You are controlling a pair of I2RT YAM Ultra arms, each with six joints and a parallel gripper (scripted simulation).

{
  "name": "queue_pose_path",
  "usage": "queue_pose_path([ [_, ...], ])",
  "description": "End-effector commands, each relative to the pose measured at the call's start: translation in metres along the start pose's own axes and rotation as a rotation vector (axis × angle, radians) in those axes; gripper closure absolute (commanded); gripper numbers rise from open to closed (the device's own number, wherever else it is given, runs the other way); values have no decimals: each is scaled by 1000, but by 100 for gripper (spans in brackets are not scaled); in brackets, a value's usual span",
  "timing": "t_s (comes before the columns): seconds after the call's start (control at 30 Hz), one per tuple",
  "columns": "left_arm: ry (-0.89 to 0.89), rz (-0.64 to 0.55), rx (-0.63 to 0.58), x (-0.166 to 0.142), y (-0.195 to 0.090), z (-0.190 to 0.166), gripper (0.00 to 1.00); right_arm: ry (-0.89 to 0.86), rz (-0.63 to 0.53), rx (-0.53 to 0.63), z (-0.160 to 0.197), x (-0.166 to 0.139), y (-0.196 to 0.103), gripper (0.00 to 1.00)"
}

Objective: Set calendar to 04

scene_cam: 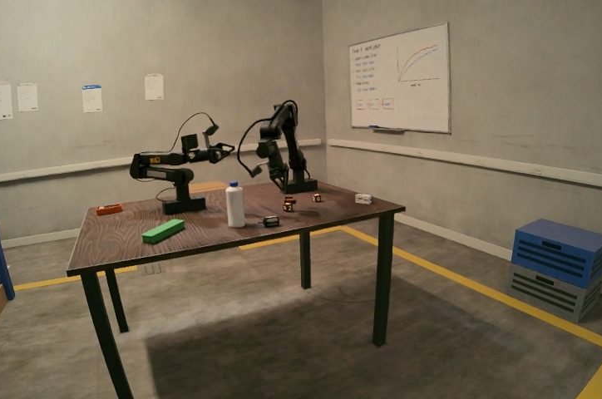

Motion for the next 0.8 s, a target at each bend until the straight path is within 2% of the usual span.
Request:
queue_pose_path([
  [0.0, -236, -58, -34, -4, -2, 4, 0, -12, -54, 8, 1, 15, -2, 0],
  [0.1, -278, -67, -41, -4, -1, 4, 0, -12, -54, 8, 1, 15, -2, 0],
  [0.27, -526, -114, -93, -6, 2, 3, 0, -12, -54, 8, 1, 15, -2, 0],
  [0.6, -935, -173, -200, -10, 6, 3, 0, -12, -54, 8, 1, 15, -2, 0],
  [0.67, -935, -173, -200, -10, 6, 3, 0, -12, -54, 8, 1, 15, -2, 0],
  [0.77, -1097, -190, -251, -11, 7, 3, 0, -12, -54, 8, 1, 15, -2, 0],
])
Point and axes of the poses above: on each arm, the point where the finger pads meet when closed, its own y axis out along the fingers, its own z axis across the jaws, x = y × z, the point moved 1 cm from there along -y, back along the fingers, and after that the axes turned 6 degrees about -y, right-handed, at the moved point
